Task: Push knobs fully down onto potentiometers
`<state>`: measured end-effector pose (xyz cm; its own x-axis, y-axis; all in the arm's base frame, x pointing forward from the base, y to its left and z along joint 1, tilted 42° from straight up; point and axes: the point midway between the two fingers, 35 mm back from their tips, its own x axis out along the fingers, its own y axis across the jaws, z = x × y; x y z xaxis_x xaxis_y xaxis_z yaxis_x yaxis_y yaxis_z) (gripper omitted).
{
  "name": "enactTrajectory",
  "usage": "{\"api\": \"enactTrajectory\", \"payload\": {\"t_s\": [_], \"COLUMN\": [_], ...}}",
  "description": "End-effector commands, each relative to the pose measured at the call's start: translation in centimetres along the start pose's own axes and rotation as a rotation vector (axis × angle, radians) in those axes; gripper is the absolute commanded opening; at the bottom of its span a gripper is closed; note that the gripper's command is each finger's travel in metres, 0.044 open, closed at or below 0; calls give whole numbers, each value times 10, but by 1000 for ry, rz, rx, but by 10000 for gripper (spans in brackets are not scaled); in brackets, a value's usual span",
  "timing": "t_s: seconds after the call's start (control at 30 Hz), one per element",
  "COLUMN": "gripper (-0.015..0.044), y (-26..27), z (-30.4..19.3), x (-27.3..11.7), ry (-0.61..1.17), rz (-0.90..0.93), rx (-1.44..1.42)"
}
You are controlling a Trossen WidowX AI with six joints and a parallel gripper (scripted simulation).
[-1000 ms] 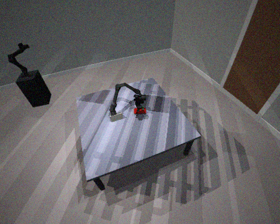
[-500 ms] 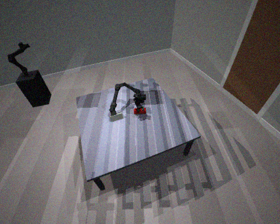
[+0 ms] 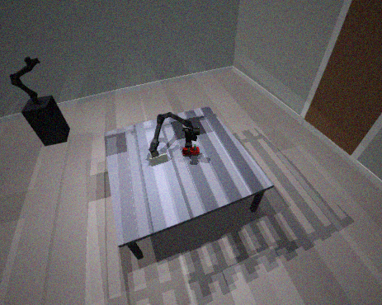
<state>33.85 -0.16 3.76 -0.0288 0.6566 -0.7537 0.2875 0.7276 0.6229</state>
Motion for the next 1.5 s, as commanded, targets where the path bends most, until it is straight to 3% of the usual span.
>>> {"api": "enactTrajectory", "payload": {"t_s": [0.0, 1.47], "gripper": [0, 0], "y": [2, 16], "z": [4, 36], "x": [-2, -22], "ry": [0, 10], "rz": [2, -24], "rx": [132, 1661]}}
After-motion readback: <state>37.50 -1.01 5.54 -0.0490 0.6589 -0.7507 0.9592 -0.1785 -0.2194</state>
